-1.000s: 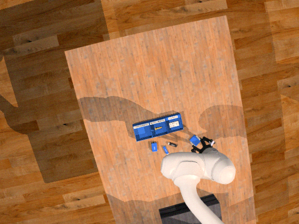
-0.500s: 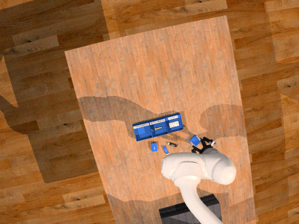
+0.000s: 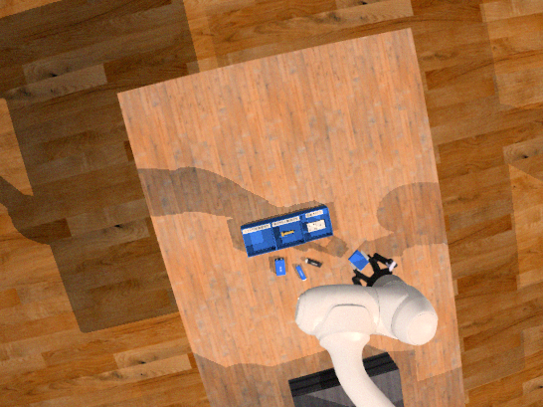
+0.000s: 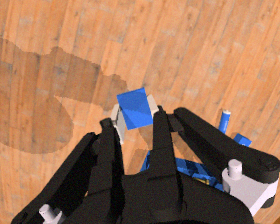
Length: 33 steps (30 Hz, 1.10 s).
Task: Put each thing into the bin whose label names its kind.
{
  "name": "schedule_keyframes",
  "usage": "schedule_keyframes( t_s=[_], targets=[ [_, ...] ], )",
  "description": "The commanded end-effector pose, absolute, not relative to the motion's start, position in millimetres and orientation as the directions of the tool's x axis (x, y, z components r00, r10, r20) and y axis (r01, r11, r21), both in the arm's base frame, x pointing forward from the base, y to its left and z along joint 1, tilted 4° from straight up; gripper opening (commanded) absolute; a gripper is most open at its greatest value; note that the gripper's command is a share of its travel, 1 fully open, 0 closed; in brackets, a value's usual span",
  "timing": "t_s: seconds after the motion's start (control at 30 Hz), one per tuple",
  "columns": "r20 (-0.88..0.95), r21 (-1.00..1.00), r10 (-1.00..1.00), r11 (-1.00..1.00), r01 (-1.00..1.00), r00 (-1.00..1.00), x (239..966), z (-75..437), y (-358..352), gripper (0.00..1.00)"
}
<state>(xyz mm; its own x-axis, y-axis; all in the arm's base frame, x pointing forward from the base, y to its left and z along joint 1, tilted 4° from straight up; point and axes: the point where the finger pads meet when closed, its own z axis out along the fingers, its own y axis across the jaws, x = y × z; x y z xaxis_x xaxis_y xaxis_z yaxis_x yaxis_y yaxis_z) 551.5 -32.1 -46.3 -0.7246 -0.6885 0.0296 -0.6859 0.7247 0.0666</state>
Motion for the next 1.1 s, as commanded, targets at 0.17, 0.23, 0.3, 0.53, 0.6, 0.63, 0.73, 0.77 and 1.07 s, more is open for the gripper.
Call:
schedule_keyframes(
  t_s=[0.17, 0.23, 0.3, 0.53, 0.6, 0.63, 0.73, 0.77, 1.07],
  targets=[
    [0.029, 0.067, -0.689, 0.725, -0.686, -0.725, 552.4, -33.2, -32.5, 0.21],
    [0.029, 0.067, -0.689, 0.725, -0.686, -0.725, 552.4, -33.2, -32.5, 0.21],
    [0.029, 0.067, -0.689, 0.725, -0.686, -0.725, 552.4, -33.2, -32.5, 0.21],
    [0.029, 0.067, -0.689, 0.725, -0.686, -0.725, 553.9, -33.5, -26.7, 0.21],
    [0.029, 0.067, -0.689, 0.725, -0.686, -0.725, 557.1, -33.4, -15.1, 0.21],
    [0.029, 0.067, -0.689, 0.725, -0.686, -0.725, 558.7, -33.4, -9.3, 0.21],
    [0.029, 0.067, -0.689, 0.725, -0.686, -0.725, 563.5, -33.2, 8.0, 0.21],
    [0.029, 0.067, -0.689, 0.725, -0.686, -0.725, 565.1, -33.1, 13.8, 0.21],
    [0.029, 0.067, -0.689, 0.725, -0.686, -0.725, 576.2, -32.7, 54.3, 0.21]
  ],
)
